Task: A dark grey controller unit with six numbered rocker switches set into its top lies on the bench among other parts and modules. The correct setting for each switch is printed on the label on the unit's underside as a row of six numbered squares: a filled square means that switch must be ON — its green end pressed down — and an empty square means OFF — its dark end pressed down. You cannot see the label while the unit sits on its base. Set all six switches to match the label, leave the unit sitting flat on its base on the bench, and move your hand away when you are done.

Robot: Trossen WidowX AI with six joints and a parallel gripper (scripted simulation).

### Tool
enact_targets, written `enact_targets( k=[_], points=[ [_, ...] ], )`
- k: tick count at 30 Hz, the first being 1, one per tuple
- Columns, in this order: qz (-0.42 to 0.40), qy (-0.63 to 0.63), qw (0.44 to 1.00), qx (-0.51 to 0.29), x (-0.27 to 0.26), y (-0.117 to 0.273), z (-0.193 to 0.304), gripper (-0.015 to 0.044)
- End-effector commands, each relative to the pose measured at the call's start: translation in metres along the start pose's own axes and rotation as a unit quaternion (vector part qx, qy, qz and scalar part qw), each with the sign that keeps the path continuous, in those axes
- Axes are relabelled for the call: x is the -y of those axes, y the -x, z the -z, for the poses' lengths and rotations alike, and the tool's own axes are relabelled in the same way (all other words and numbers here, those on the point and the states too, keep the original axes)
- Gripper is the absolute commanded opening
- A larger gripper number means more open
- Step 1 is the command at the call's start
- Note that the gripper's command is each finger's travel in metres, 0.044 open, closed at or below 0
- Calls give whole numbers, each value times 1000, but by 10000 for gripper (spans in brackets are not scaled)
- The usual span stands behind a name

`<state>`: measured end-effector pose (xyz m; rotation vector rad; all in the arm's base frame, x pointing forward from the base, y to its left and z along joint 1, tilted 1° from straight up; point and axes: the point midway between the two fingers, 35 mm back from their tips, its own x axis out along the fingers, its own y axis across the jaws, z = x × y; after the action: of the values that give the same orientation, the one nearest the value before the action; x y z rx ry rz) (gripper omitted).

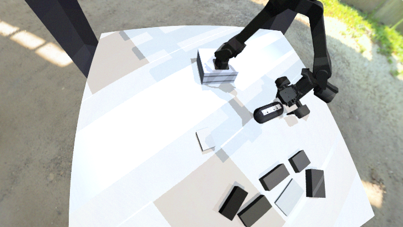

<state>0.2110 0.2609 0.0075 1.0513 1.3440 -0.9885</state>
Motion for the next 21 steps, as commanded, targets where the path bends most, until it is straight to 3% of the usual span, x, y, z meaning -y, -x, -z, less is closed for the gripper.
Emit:
enact_targets(
  k=[1, 14, 17, 21],
  points=[
    [3, -3, 1000, 5, 2, -11, -3, 440],
    [3, -3, 1000, 6, 3, -29, -4, 440],
    [3, -3, 1000, 6, 3, -29, -4, 361],
    [3, -3, 1000, 6, 3, -29, -4, 335]
  ],
)
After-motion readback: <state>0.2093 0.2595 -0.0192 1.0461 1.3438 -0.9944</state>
